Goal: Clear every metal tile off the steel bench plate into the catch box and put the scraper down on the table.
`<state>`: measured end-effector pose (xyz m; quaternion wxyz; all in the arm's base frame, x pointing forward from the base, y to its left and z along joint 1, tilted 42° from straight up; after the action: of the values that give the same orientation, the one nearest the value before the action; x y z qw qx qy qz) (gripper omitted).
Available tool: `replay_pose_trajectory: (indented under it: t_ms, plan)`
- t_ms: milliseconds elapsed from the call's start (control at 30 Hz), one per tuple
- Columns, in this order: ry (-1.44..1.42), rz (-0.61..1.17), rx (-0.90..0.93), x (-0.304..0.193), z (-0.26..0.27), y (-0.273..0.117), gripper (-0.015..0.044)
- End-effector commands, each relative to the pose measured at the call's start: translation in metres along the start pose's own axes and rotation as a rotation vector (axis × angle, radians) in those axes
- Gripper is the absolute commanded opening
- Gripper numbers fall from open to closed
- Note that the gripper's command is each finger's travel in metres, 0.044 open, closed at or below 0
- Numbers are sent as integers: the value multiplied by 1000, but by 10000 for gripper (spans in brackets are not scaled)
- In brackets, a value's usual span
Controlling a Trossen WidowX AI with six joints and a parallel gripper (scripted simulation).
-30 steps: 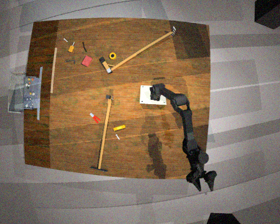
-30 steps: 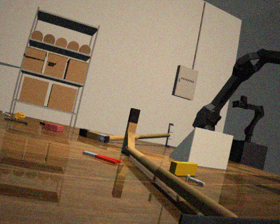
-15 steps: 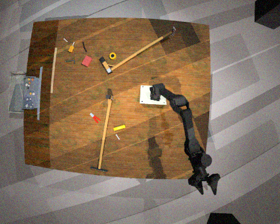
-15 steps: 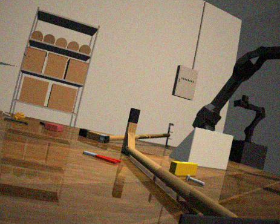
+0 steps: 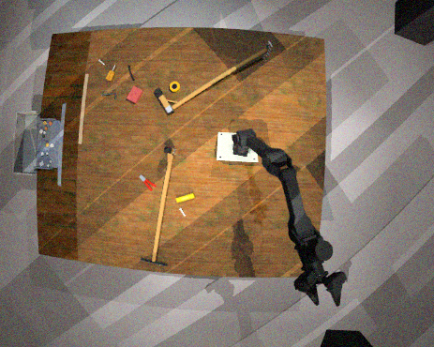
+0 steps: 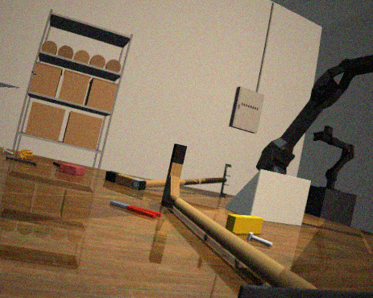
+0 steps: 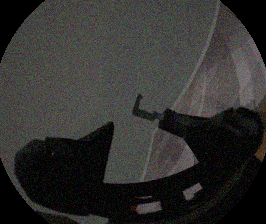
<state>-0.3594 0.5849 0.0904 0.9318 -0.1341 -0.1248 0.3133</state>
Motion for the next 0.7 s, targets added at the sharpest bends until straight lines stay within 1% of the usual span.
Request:
replay_pose_trajectory:
  t_ms: [0,400,667]
  plan:
    - [-5,8,-14,1,-2,3,440]
    - [-9,5,-17,3,-1,2,440]
    - [-81,-59,-87,32,-3,-17,440]
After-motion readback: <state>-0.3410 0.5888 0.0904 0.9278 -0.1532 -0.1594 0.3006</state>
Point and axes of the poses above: the point midway between the two fingers, 35 mm back from their tips, its own y axis out along the fingers, its own z axis across the jaws, x = y × z, the point moved 2 cm from there along -y, back along the fingers, and after that the axes turned 3 degrees about y, right-handed, at the moved point
